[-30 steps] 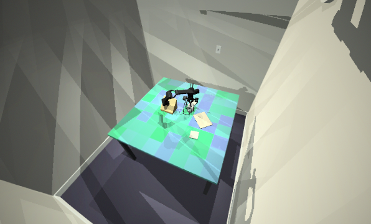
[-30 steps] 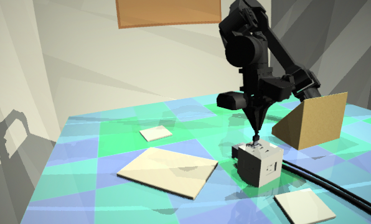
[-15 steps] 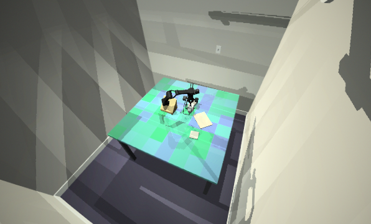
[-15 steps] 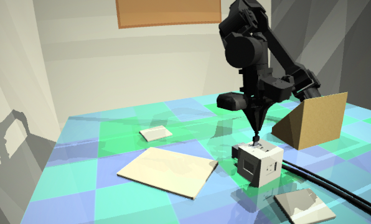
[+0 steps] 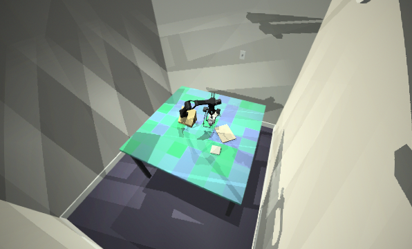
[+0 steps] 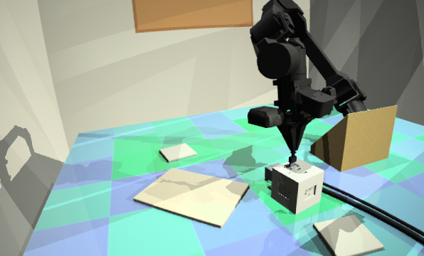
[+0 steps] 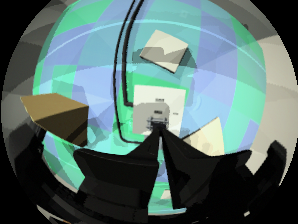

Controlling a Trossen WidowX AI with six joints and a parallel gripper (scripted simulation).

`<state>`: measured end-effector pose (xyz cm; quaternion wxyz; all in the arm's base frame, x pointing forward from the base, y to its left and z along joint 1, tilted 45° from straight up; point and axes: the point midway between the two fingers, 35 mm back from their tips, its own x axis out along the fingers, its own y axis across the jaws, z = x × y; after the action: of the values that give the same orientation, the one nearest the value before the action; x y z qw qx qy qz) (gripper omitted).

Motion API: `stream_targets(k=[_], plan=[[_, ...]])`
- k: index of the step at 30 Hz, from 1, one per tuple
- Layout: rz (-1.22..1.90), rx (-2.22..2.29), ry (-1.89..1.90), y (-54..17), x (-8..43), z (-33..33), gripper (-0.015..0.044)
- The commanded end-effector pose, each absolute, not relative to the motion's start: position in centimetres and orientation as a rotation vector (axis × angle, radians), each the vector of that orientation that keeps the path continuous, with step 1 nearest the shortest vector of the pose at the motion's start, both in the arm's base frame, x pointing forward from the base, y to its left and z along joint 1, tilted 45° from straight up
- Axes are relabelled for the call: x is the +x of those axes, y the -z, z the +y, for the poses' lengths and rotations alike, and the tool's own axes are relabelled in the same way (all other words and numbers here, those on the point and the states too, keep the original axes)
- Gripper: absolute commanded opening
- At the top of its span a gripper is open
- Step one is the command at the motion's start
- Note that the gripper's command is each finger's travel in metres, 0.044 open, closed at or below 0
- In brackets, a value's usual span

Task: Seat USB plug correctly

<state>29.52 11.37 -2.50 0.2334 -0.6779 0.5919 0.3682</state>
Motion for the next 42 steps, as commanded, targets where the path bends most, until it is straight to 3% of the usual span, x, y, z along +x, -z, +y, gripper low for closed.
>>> stream_targets(k=[1,42], plan=[[1.628,-1.868,-1.014,2.61,29.47,11.24,0.0000],[1.628,-1.868,-1.014,2.96,29.49,10.89,0.0000]])
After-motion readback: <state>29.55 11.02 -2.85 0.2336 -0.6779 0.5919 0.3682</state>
